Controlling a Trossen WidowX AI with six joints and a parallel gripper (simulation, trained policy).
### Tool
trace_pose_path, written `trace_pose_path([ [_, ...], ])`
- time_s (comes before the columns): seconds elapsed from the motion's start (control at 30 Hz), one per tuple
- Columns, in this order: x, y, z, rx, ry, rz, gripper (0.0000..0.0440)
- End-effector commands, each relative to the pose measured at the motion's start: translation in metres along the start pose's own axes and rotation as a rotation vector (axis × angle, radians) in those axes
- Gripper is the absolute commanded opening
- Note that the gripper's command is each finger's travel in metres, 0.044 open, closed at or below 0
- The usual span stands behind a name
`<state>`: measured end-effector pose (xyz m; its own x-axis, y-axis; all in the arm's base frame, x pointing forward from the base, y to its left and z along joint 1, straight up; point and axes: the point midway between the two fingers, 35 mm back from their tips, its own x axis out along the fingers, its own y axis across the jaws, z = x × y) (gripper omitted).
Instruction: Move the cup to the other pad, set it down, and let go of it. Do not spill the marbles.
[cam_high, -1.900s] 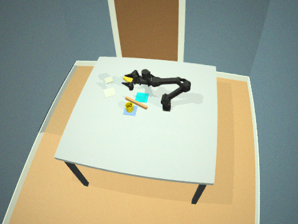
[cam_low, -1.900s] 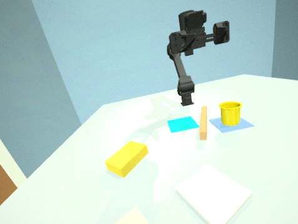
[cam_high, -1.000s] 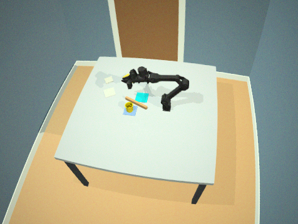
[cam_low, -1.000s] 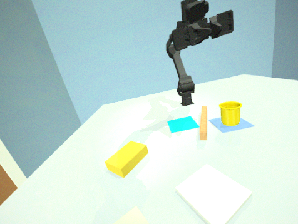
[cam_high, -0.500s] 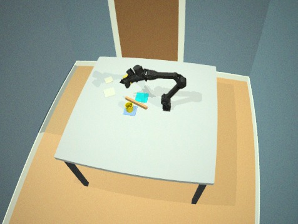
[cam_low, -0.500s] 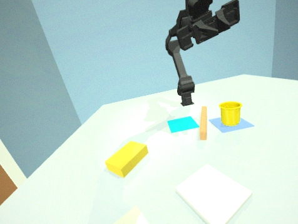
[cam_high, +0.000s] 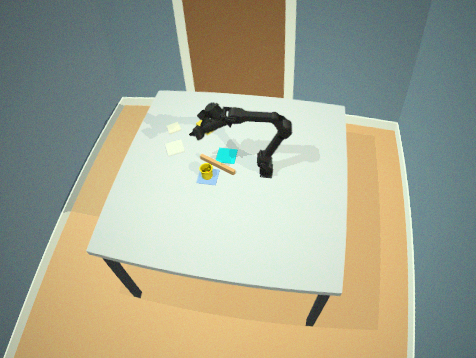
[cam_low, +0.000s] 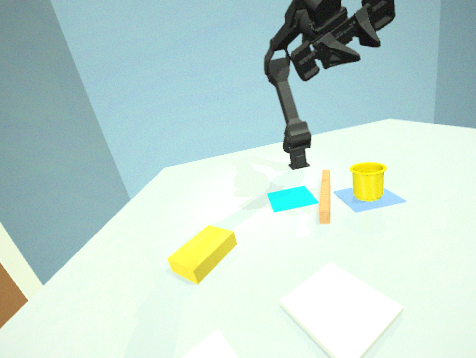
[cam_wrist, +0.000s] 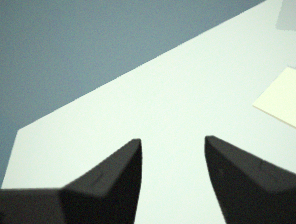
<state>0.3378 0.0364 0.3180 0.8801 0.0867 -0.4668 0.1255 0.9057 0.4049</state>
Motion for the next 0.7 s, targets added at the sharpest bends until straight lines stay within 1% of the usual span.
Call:
trace_pose_path([
  [0.0, 0.003, 0.004, -0.003, 0.055, 0.057, -0.013, 0.0153],
  [0.33, 0.008, 0.011, -0.013, 0.178, 0.181, -0.066, 0.016],
  [0.67, 0.014, 0.013, -0.026, 0.289, 0.302, -0.149, 0.0159],
])
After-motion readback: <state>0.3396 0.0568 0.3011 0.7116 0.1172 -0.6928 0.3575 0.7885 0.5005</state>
